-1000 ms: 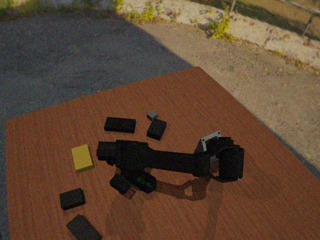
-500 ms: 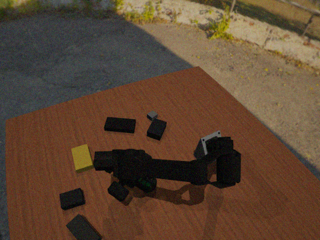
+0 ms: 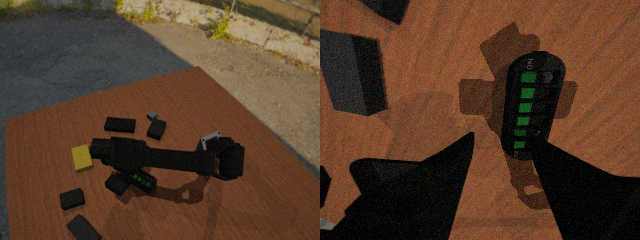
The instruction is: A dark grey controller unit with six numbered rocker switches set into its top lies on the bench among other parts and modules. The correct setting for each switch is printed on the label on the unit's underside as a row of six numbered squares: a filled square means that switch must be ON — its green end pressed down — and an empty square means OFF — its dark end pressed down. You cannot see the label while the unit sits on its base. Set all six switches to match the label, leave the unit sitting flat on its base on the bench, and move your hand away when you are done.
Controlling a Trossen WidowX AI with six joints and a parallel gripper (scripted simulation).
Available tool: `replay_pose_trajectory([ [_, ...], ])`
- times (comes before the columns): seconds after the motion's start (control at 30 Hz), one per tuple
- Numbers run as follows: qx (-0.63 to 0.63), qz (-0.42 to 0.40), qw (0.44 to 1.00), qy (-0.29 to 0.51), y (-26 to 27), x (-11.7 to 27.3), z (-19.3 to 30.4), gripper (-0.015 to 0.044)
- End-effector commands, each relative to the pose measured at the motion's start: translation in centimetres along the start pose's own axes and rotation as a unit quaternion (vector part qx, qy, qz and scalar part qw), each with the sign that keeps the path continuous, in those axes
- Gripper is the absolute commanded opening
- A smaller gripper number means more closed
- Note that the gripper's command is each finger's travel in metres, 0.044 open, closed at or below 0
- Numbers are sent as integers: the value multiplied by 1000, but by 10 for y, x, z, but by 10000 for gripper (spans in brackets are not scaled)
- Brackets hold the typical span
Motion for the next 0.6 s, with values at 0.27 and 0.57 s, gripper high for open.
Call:
replay_pose_trajectory([
  [0.27, 3, 6, 1000, 2, 0, -2, 1, 0],
  [0.57, 1, 4, 1000, 3, 1, -2, 1, 26],
])
Point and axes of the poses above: the point midway between the two fingers, 35 mm back from their tips, its own x axis back along the fingers, its own y axis across the jaws, z = x × y, the point moved 8 cm from there along x, back along the fingers, and after that the axes turned 14 degrees about -x, right-handed, at the moved point
